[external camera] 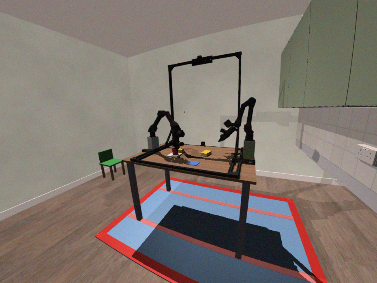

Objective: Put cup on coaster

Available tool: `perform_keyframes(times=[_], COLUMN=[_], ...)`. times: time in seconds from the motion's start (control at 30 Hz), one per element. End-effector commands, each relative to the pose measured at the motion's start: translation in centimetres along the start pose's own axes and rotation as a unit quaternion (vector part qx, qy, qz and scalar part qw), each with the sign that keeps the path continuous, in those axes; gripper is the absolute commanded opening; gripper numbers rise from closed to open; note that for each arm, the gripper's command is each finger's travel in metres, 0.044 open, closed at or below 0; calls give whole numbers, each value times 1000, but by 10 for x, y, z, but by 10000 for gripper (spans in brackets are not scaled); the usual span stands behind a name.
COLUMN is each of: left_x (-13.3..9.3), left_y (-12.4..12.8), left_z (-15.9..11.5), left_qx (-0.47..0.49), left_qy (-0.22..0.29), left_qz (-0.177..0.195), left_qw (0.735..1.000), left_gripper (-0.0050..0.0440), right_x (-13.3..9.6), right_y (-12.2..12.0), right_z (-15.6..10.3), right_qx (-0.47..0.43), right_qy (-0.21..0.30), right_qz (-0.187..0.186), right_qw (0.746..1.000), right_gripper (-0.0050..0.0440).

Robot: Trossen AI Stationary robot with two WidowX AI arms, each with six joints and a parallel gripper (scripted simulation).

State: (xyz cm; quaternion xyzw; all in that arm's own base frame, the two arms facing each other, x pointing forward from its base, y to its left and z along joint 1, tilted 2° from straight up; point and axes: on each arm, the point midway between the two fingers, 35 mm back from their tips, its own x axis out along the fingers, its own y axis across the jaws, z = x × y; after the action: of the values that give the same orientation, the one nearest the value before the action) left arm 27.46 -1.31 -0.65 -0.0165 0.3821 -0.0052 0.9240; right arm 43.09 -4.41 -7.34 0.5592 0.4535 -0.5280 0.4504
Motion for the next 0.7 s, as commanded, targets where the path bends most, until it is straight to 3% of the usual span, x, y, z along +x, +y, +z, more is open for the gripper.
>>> perform_keyframes(times=[0.0,0.07,0.13,0.2,0.3,0.67], left_x=[0,0,0,0,0,0], left_y=[0,0,0,0,0,0], left_z=[1,1,1,1,1,1], left_qx=[2,2,2,2,2,2], left_qy=[-2,-2,-2,-2,-2,-2], left_qz=[0,0,0,0,0,0], left_qw=[1000,1000,1000,1000,1000,1000], left_gripper=[400,400,400,400,400,400], right_x=[0,0,0,0,0,-4], right_y=[0,0,0,0,0,0], right_z=[0,0,0,0,0,0], right_qx=[0,0,0,0,0,0], right_qy=[0,0,0,0,0,0], right_qz=[0,0,0,0,0,-1], right_qw=[1000,1000,1000,1000,1000,1000], right_gripper=[0,0,48,48,115,115])
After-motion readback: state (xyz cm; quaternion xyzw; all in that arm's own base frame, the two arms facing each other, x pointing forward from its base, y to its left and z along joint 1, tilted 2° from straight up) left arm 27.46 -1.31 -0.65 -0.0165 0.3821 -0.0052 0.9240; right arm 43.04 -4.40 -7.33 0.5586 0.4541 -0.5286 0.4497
